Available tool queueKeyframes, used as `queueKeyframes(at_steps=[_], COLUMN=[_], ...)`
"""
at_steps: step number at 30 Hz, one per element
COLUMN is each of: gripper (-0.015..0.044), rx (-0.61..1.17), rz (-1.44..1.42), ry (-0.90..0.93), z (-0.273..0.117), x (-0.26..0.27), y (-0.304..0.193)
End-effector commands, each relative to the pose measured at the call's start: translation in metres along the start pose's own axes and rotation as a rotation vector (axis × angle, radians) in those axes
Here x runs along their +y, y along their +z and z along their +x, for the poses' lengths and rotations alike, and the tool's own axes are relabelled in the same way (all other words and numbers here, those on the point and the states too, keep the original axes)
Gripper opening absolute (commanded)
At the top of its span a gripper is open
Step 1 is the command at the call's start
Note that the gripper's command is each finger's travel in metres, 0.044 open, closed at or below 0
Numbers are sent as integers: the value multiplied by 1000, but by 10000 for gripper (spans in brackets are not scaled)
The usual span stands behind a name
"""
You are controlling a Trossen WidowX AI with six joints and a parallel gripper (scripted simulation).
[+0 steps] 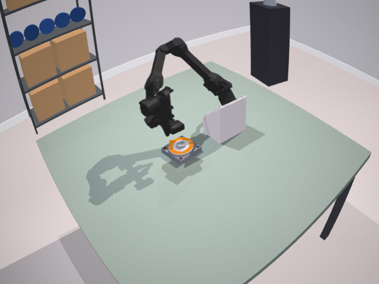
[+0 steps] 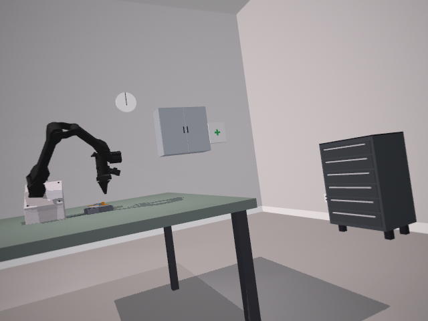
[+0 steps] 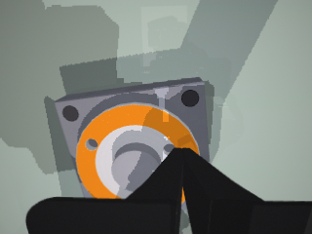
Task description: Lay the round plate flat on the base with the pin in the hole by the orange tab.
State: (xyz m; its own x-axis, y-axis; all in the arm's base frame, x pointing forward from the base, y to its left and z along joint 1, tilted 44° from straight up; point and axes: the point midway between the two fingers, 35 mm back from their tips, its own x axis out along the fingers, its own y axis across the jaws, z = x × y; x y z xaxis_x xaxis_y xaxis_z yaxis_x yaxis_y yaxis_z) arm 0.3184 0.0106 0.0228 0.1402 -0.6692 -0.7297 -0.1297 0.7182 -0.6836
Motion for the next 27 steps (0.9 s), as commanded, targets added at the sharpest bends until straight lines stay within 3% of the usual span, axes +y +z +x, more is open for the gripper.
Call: queueKeyframes(at_steps=[1, 8, 27], gripper=[0, 0, 0], rx=[1, 1, 2], rz=[-10, -10, -11], ry=[-7, -10, -10], z=[10, 46, 48], x=[0, -1, -14], y=[-1, -1, -16])
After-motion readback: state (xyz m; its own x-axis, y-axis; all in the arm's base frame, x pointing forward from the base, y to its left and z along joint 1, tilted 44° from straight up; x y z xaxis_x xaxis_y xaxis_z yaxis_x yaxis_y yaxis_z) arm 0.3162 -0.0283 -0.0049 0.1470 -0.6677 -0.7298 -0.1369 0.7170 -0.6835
